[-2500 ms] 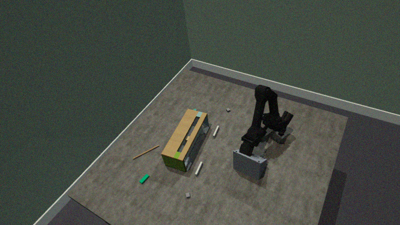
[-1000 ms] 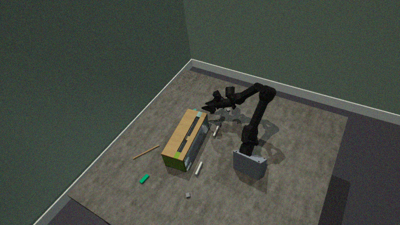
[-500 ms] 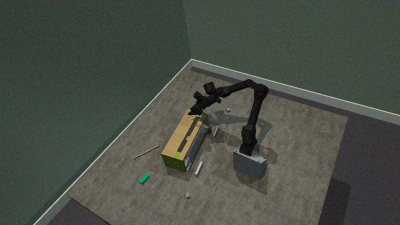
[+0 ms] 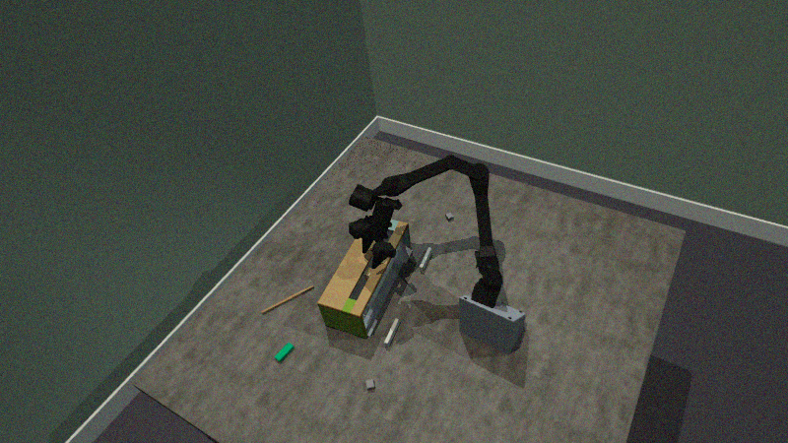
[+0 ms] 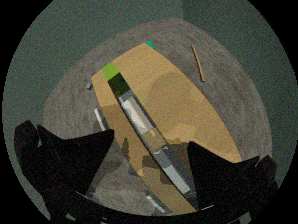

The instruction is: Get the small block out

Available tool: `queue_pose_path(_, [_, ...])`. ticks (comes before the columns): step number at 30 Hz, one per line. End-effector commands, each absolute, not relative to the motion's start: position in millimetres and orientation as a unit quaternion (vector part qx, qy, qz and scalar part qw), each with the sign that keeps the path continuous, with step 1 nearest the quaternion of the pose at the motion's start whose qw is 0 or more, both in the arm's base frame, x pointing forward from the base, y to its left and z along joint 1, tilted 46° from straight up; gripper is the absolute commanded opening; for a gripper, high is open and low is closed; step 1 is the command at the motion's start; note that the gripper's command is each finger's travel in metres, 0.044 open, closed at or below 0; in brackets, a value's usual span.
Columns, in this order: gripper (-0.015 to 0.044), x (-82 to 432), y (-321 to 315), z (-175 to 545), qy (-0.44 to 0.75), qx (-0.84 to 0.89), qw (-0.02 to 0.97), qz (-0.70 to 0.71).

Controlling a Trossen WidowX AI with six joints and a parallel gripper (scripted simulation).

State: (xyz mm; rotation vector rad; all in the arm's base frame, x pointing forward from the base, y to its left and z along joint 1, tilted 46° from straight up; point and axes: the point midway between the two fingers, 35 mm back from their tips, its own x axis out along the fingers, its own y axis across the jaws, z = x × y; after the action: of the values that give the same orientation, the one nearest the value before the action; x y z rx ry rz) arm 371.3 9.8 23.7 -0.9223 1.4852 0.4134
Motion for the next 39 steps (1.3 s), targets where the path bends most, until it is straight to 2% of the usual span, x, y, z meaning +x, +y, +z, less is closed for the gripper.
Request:
queue_pose_path(1, [0.04,342,31,1,0.703,-0.528,0.431,0.204])
queue_pose_path(7, [0.04,322,50,-10,0.71,-0.654,0.177,0.192])
queue_pose_path(9, [0.04,321,56,-11,0.701,-0.676,0.129,0.188])
queue_pose_path(39, [0.04,322,41,-31,0.699,-0.679,0.123,0.188])
